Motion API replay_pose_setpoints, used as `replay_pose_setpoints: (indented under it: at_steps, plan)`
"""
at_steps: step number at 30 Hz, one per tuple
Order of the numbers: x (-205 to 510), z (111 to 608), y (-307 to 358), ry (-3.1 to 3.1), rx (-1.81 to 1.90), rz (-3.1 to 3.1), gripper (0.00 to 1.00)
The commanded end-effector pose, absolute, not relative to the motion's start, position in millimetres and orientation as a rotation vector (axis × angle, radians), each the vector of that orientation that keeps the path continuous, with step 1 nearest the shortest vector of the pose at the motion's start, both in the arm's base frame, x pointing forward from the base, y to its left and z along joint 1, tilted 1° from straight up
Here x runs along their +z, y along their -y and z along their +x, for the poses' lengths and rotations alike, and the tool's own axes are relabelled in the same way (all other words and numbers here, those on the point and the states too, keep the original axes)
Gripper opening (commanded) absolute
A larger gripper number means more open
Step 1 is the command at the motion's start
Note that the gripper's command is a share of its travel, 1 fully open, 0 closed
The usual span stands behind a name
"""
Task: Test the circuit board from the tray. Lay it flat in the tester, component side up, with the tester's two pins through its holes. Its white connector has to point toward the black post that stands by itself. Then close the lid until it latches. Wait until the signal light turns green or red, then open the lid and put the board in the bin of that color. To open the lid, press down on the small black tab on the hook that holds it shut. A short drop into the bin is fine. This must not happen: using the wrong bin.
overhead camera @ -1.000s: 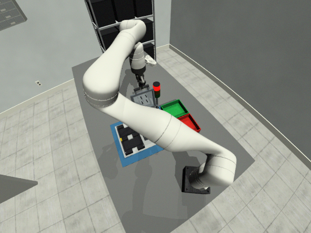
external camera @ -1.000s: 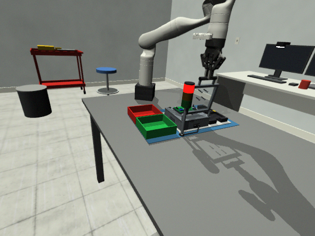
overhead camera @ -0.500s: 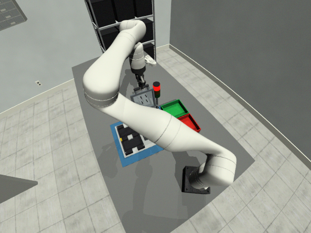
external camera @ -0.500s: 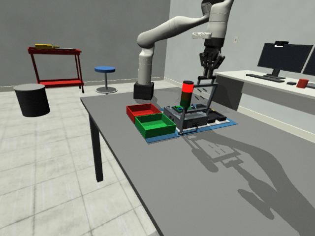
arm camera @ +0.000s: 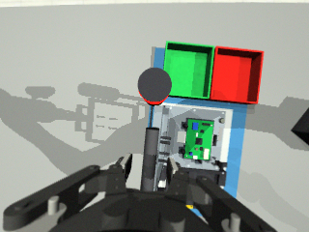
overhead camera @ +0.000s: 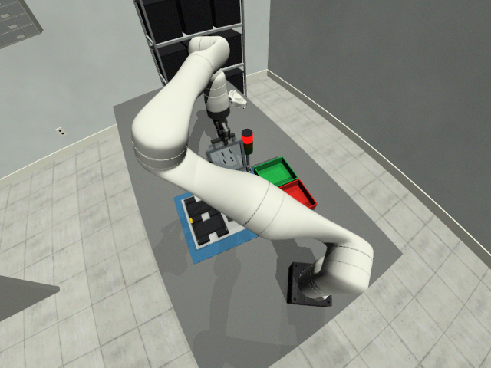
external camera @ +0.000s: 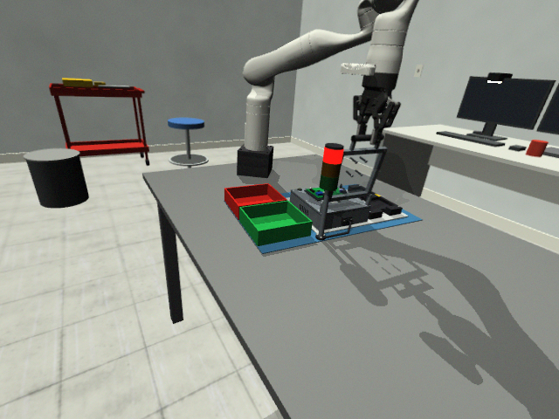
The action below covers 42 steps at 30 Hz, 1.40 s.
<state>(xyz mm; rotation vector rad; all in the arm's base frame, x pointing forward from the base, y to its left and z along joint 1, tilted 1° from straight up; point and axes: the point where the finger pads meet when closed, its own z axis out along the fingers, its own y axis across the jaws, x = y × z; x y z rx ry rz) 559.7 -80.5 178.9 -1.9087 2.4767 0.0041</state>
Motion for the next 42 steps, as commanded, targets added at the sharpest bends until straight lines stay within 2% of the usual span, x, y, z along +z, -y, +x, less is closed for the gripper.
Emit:
replay_pose_setpoints:
  at_steps: [1,23,42]
  plan:
    - [180.0,559.9,80.6,-2.476,0.002,-1.908,0.5]
    - [182.8,559.9,80.6,-2.476,0.002,-1.908,0.5]
    - [234.8,559.3,81.2,-2.476,0.002,-1.908,0.5]
